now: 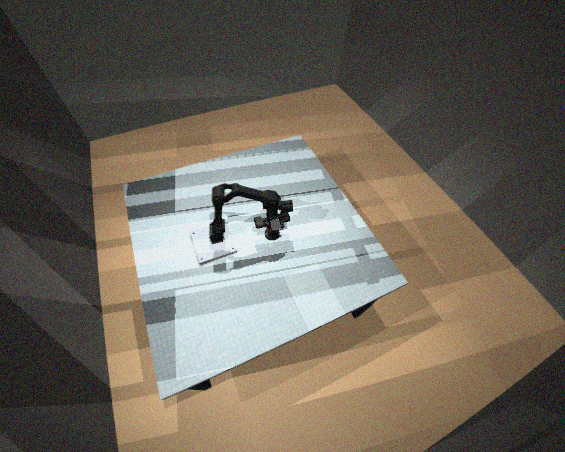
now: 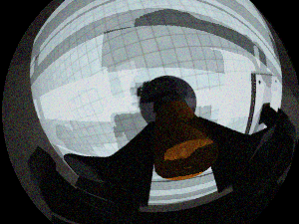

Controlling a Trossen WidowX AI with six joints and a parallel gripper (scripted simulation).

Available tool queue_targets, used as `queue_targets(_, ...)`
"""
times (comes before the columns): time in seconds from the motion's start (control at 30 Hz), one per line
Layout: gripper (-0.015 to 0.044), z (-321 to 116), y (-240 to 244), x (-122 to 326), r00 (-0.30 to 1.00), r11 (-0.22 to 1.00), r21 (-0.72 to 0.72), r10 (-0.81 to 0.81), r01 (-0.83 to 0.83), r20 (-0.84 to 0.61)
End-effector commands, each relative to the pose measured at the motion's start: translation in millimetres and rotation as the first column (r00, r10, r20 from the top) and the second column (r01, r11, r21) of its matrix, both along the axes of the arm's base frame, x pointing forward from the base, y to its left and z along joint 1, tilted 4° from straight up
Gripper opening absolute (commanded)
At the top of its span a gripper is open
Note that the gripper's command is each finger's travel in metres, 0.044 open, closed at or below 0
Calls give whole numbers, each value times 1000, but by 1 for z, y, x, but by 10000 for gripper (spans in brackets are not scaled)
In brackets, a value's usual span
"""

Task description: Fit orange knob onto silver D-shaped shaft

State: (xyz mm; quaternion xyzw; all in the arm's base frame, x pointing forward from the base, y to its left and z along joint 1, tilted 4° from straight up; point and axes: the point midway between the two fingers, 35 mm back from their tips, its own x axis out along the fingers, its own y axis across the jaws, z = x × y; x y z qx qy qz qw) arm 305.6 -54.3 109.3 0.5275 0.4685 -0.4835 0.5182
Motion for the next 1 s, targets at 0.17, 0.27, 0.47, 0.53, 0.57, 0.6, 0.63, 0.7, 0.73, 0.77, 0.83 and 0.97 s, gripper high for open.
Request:
queue_targets(0.17,0,-1,0,-1,1000,1000,1,-5,5,3)
queue_targets(0.27,0,-1,0,-1,1000,1000,-2,26,-26,3)
queue_targets(0.47,0,-2,0,-1,1000,1000,-1,13,-13,3)
queue_targets(0.53,0,-2,0,0,1000,1000,-1,9,-9,3)
queue_targets(0.57,0,-2,0,0,1000,1000,-1,9,-9,3)
queue_targets(0.6,0,-2,0,0,1000,1000,0,1,-1,3)
queue_targets(0.63,0,-2,0,0,1000,1000,0,4,-4,3)
queue_targets(0.7,0,-2,1,0,1000,1000,-1,15,-15,3)
queue_targets(0.73,0,-2,1,0,1000,1000,-1,15,-15,3)
queue_targets(0.77,0,-2,1,0,1000,1000,-1,15,-15,3)
queue_targets(0.83,0,-2,1,1,1000,1000,-1,15,-15,3)
queue_targets(0.97,0,-2,0,1,999,999,-5,50,-50,3)
